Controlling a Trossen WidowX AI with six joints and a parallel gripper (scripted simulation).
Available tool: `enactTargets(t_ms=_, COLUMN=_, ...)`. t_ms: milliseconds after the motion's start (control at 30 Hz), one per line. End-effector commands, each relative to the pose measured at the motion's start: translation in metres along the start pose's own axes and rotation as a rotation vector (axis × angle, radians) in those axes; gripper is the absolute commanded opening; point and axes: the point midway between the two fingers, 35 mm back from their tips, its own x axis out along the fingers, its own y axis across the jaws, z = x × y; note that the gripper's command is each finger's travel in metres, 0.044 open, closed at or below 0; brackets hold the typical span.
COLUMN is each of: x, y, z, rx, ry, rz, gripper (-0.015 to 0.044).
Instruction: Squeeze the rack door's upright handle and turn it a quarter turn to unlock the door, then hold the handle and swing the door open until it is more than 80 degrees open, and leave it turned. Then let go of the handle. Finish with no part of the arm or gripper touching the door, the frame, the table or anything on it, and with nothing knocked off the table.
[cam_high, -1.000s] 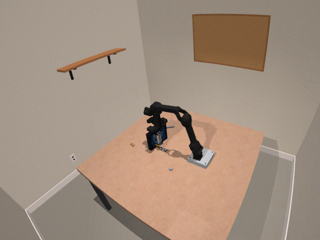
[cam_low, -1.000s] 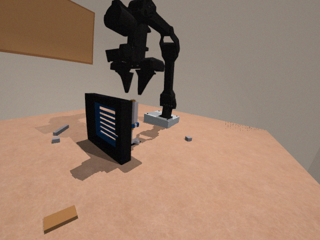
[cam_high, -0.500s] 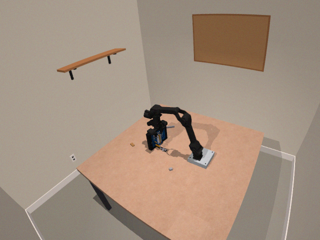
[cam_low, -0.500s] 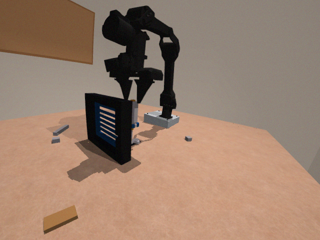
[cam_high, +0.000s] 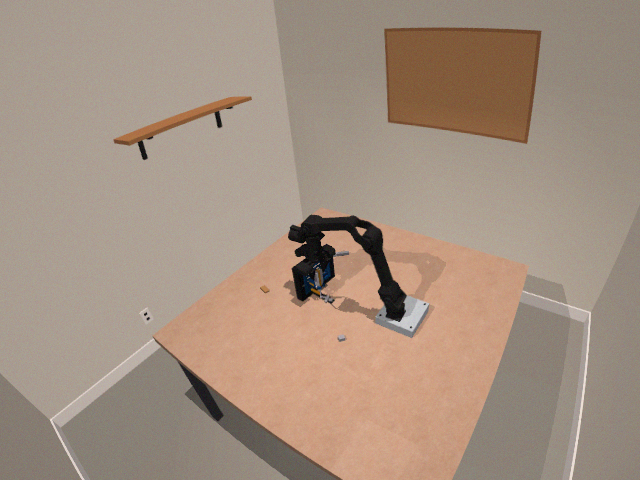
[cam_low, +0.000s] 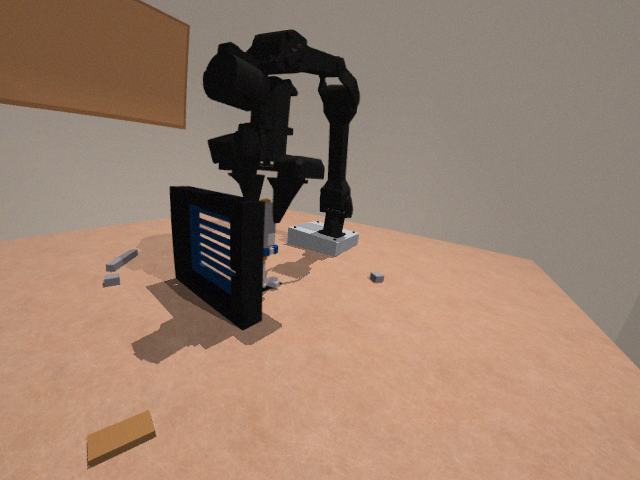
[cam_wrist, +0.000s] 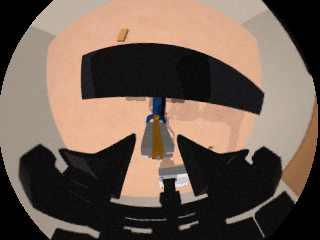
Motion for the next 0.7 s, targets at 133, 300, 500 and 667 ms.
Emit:
enactTargets(t_ms=133, x=0.0151, y=0.0001, z=-0.0026, rx=0.006, ry=0.005, rz=0.003, gripper=0.0288)
enactTargets(t_ms=300, x=0.0175, y=0.0001, z=-0.003, rx=0.006, ry=0.005, rz=0.003, gripper=0.0236)
enactTargets(t_ms=500, x=0.0175, y=0.0001, z=-0.003, rx=0.006, ry=0.005, rz=0.003, gripper=0.0078)
enactTargets(t_ms=667, x=0.0175, y=0.0001, z=-0.003, rx=0.006, ry=0.005, rz=0.003, gripper=0.0045)
